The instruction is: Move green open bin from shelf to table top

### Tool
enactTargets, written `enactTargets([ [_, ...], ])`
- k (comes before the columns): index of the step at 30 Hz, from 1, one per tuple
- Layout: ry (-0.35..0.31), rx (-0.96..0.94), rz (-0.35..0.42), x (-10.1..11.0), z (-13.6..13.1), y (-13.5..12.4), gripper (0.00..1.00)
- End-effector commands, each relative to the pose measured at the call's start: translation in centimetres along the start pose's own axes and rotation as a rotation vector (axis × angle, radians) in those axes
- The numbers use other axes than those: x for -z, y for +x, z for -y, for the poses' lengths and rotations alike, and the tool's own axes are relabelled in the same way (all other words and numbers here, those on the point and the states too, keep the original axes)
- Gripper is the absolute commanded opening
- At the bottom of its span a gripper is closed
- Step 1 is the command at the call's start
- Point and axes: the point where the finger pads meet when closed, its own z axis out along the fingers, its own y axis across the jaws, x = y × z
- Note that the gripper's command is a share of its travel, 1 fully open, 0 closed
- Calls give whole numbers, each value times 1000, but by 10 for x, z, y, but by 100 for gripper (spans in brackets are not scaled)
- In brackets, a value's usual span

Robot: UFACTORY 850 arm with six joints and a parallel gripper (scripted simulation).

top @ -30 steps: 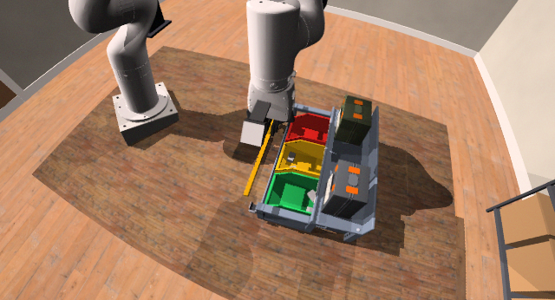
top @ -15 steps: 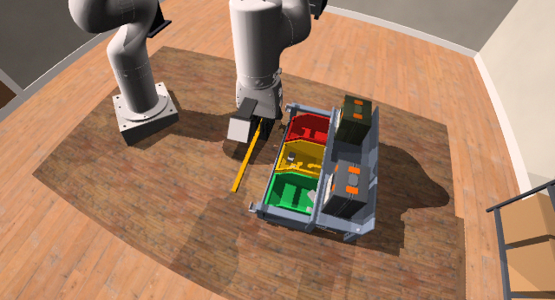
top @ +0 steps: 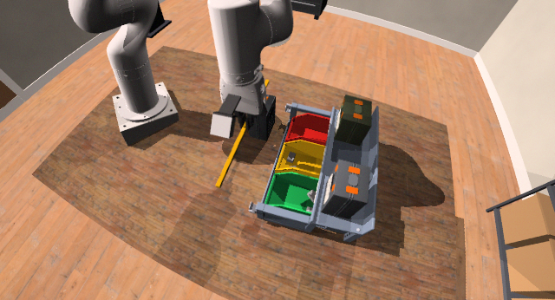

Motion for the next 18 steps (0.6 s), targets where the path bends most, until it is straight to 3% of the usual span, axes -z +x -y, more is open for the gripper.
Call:
enactTargets([
  [1,2,0,0,1,-7,0,0],
  [5,1,0,0,0,-39,0,0],
  [18,2,0,0,0,-47,0,0],
])
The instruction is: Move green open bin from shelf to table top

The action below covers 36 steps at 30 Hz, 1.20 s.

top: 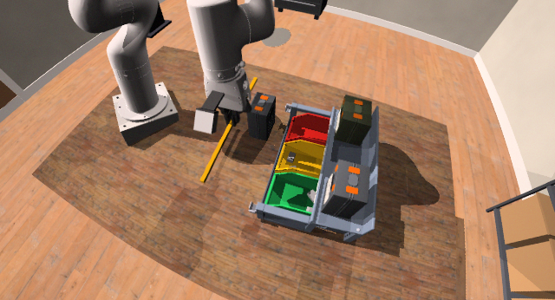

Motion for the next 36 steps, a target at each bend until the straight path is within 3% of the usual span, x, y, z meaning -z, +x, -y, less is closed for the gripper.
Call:
enactTargets([
  [1,2,0,0,0,-15,0,0],
  [4,1,0,0,0,-39,0,0],
  [16,1,0,0,0,-39,0,0],
  [21,1,0,0,0,-94,0,0],
  [36,1,0,0,0,-96,0,0],
])
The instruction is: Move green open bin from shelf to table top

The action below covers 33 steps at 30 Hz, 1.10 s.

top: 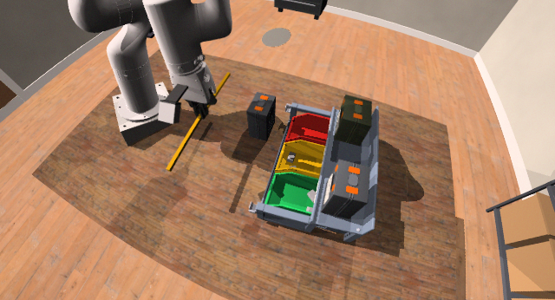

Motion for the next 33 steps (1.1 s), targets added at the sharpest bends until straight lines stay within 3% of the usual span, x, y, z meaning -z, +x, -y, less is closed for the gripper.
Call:
enactTargets([
  [1,1,0,0,0,-2,0,0],
  [33,1,0,0,0,6,0,0],
])
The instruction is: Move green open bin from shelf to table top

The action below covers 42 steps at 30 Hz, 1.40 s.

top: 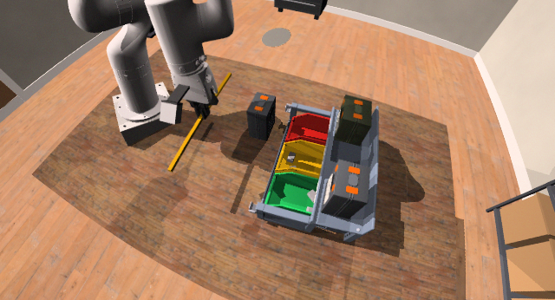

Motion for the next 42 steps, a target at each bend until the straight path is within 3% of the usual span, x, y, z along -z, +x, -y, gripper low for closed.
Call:
enactTargets([
  [1,2,0,-1,0,3,0,0],
  [32,2,0,-1,0,6,0,0],
  [37,2,0,-1,-20,6,0,0],
  [42,2,0,-1,-20,6,0,0],
])
